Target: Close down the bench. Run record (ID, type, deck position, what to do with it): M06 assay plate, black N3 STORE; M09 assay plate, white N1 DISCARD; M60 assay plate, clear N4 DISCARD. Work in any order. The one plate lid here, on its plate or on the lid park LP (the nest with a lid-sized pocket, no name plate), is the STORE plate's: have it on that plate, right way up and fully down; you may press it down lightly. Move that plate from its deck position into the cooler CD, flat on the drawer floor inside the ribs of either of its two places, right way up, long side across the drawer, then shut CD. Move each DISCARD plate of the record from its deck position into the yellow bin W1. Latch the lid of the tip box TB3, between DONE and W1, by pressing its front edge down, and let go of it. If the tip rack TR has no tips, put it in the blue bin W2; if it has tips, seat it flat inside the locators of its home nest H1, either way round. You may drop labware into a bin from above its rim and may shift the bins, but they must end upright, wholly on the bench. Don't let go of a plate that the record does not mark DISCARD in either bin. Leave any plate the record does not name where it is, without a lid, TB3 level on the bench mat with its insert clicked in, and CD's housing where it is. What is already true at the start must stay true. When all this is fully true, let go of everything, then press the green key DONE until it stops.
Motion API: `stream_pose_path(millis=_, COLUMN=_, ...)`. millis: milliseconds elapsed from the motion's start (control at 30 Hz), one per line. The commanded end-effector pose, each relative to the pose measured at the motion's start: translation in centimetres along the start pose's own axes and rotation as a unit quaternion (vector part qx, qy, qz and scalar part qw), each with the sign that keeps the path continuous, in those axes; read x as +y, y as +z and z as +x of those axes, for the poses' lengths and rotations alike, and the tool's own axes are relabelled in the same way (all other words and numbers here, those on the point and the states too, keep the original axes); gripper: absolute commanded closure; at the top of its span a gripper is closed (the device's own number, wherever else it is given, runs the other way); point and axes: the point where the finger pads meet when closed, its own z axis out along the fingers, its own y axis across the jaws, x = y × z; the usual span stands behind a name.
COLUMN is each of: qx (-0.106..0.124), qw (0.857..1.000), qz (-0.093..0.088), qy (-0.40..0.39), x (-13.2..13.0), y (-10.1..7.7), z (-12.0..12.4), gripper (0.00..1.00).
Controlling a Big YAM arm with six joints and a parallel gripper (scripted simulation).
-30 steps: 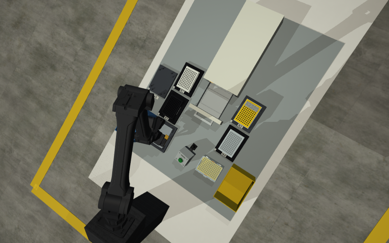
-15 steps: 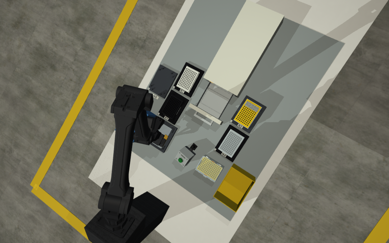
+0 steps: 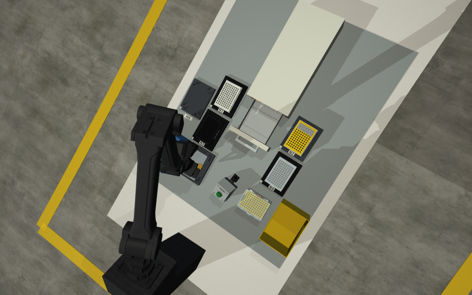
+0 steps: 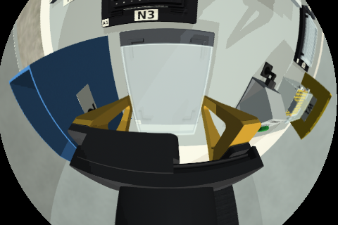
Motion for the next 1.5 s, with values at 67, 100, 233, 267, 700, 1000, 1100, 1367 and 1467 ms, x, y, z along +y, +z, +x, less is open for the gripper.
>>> stream_pose_path(millis=67, qx=0.008, qw=1.0, qz=-0.002, qy=-0.001, x=0.3, y=-1.7, z=0.9, gripper=1.0)
stream_pose_path(millis=100, qx=0.008, qw=1.0, qz=-0.002, qy=-0.001, x=0.3, y=-1.9, z=0.9, gripper=1.0)
stream_pose_path(millis=233, qx=0.008, qw=1.0, qz=-0.001, qy=0.0, x=0.1, y=-2.3, z=0.8, gripper=1.0)
stream_pose_path(millis=267, qx=0.008, qw=1.0, qz=-0.001, qy=0.0, x=0.2, y=-2.5, z=0.8, gripper=1.0)
stream_pose_path(millis=700, qx=0.006, qw=1.0, qz=-0.002, qy=0.0, x=0.3, y=-3.9, z=0.7, gripper=1.0)
stream_pose_path(millis=1000, qx=0.016, qw=1.0, qz=0.003, qy=-0.002, x=0.0, y=-4.0, z=1.5, gripper=1.0)
stream_pose_path(millis=1100, qx=0.007, qw=1.0, qz=-0.002, qy=-0.001, x=0.3, y=-5.2, z=0.8, gripper=1.0)
stream_pose_path(millis=1367, qx=0.006, qw=1.0, qz=-0.001, qy=0.001, x=0.1, y=-6.2, z=0.7, gripper=1.0)
stream_pose_path(millis=1467, qx=0.006, qw=1.0, qz=-0.002, qy=0.0, x=0.3, y=-6.7, z=0.8, gripper=1.0)
